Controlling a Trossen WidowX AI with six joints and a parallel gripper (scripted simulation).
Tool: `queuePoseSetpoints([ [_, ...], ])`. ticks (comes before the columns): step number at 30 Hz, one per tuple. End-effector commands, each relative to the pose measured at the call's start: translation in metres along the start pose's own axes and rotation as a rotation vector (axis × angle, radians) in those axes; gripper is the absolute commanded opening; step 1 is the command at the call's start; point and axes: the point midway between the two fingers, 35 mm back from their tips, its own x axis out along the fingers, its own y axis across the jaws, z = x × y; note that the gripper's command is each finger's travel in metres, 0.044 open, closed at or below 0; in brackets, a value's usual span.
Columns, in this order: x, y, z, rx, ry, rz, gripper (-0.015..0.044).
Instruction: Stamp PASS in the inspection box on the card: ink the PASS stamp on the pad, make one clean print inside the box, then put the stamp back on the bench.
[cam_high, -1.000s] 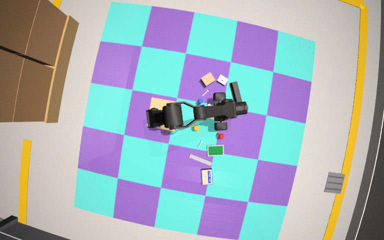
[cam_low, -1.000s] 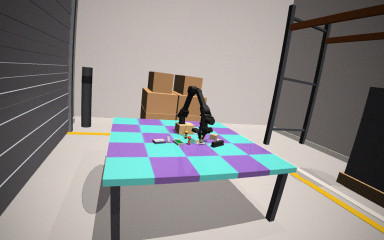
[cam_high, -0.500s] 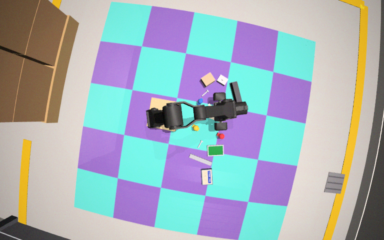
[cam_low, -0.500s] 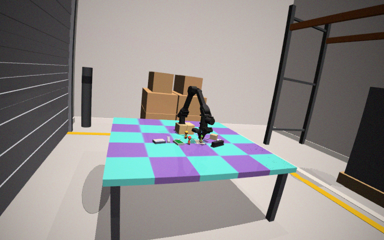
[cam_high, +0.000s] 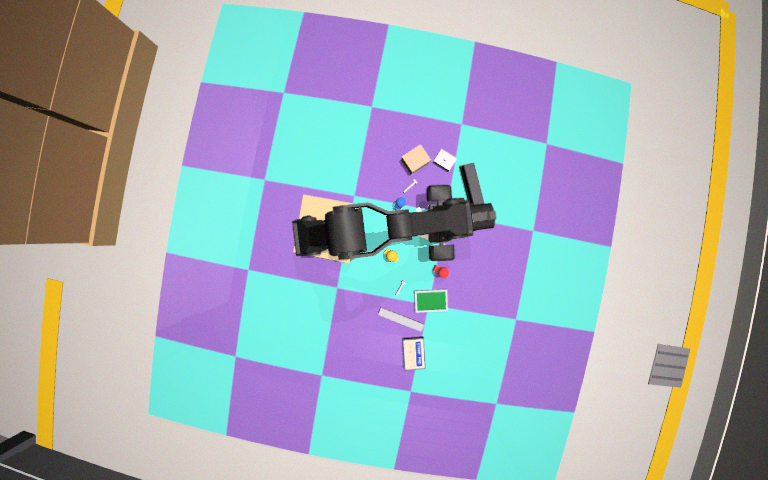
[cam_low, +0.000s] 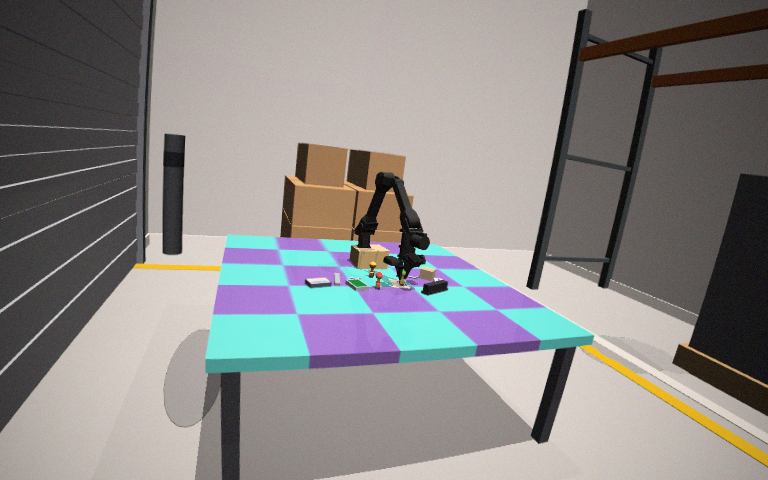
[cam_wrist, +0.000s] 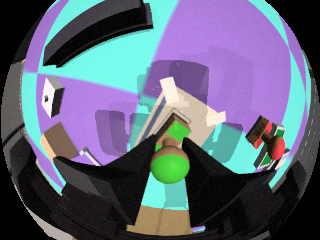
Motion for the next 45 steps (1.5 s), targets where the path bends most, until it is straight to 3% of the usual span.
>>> queuePoseSetpoints([
  [1, 0.002, 0.0, 0.0, 0.005, -0.003, 0.002, 0.0],
  [45, -0.02, 0.0, 0.002, 0.005, -0.003, 0.002, 0.0],
])
